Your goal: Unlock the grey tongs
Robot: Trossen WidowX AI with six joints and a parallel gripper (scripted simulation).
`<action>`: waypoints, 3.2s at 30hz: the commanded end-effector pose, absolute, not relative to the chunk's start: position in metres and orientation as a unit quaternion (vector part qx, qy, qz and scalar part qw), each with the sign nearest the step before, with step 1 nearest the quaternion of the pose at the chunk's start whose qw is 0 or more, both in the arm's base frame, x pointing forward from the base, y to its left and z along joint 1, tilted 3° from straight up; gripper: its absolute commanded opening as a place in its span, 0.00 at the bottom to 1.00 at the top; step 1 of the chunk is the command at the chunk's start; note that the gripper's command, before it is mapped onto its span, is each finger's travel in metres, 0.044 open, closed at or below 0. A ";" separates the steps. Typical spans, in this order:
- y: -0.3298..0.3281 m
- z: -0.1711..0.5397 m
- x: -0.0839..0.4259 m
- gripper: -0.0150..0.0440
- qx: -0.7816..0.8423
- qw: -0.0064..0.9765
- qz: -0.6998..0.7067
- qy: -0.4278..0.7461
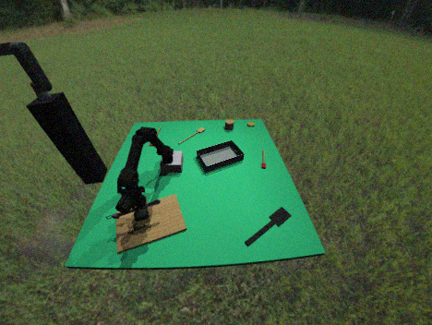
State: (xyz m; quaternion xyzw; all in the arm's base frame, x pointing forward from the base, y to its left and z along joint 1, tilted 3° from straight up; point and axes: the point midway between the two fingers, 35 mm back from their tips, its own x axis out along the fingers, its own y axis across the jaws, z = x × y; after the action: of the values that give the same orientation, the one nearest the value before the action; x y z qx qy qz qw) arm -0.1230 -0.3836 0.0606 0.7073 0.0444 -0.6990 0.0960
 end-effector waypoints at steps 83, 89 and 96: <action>-0.228 0.147 -0.153 1.00 0.703 0.093 -0.703 0.044; -0.228 0.147 -0.153 1.00 0.703 0.093 -0.703 0.044; -0.228 0.147 -0.153 1.00 0.703 0.093 -0.703 0.044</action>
State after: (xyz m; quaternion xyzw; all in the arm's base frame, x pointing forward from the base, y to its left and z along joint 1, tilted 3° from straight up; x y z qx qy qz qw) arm -0.1531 -0.2282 0.1465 0.7031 0.0422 -0.7039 0.0919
